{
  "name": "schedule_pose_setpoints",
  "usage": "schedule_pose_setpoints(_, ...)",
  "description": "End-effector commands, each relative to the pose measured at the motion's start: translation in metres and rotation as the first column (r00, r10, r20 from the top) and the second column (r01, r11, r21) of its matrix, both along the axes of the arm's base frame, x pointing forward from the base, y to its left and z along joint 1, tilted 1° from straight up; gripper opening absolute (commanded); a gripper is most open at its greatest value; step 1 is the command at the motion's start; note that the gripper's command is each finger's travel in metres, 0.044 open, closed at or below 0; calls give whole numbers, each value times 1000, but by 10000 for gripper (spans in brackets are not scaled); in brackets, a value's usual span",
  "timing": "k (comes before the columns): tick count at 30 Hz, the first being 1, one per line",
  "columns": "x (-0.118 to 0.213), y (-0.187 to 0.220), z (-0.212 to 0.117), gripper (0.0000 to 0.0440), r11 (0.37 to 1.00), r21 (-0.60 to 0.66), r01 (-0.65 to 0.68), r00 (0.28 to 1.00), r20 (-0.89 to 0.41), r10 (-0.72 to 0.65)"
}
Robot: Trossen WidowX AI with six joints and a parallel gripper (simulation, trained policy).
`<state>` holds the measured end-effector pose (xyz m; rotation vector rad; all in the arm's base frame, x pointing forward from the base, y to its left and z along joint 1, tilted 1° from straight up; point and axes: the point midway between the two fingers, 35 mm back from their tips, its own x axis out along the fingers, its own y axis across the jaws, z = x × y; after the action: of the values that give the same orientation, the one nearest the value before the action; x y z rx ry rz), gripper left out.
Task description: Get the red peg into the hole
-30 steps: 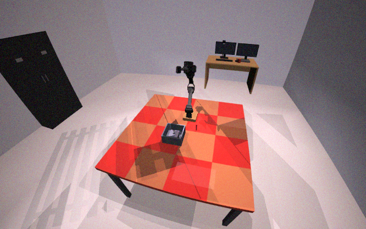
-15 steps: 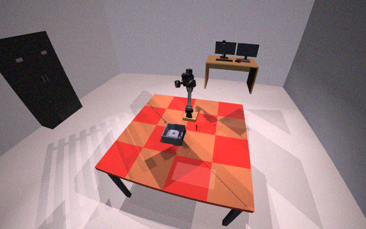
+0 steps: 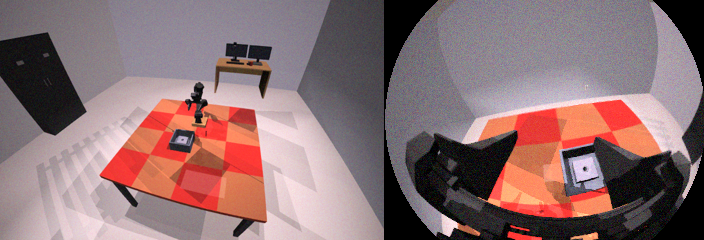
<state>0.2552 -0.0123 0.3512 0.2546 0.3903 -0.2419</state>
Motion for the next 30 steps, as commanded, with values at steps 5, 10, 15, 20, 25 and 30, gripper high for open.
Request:
schedule_pose_setpoints(5,3,16,-58,440,997,73,9,973,-231,8)
schedule_pose_setpoints(10,-3,27,-96,440,992,117,45,922,-387,4)
schedule_pose_setpoints(15,-15,40,-130,440,983,147,106,847,-532,-11)
schedule_pose_setpoints(20,-30,54,-160,440,971,154,185,749,-662,-37)
schedule_pose_setpoints(25,-45,70,-187,440,955,133,266,642,-763,-72)
schedule_pose_setpoints(30,-57,85,-210,440,941,93,325,553,-826,-109)
